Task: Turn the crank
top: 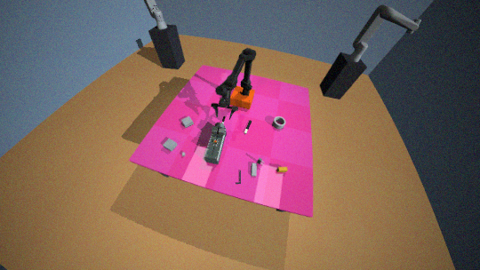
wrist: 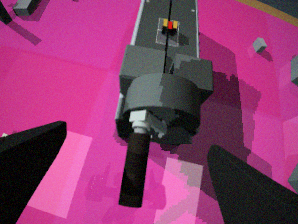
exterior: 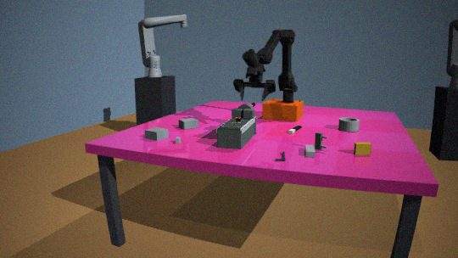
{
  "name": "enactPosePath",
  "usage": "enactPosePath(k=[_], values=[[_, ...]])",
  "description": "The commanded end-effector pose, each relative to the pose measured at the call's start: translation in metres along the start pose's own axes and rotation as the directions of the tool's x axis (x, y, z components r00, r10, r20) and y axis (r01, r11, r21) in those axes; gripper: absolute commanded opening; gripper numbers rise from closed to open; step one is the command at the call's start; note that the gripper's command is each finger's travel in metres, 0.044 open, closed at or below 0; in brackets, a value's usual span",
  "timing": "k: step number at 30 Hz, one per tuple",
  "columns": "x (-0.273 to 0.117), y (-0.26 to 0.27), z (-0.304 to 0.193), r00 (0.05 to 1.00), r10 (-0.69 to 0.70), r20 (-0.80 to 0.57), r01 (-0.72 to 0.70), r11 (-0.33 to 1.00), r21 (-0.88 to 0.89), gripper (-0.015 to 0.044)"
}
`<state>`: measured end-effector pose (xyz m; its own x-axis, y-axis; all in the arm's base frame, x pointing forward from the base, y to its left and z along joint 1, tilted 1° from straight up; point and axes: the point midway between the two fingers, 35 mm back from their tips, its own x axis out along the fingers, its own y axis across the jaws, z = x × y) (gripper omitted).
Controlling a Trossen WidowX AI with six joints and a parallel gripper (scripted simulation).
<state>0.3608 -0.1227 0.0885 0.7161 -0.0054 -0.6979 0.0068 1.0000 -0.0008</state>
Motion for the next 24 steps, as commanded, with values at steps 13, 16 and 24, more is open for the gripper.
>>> enactPosePath(k=[13,16,24], values=[[-0.021,-0.004,0.065,0.999,-0.039,-0.001,0.039,0.996,0.082,0.0440],[-0.011,-0.005,0.079,0.998,-0.058,-0.009,0.059,0.990,0.129,0.0440],[0.019,-0.003,0.112,0.994,-0.111,-0.022,0.113,0.961,0.252,0.0440]])
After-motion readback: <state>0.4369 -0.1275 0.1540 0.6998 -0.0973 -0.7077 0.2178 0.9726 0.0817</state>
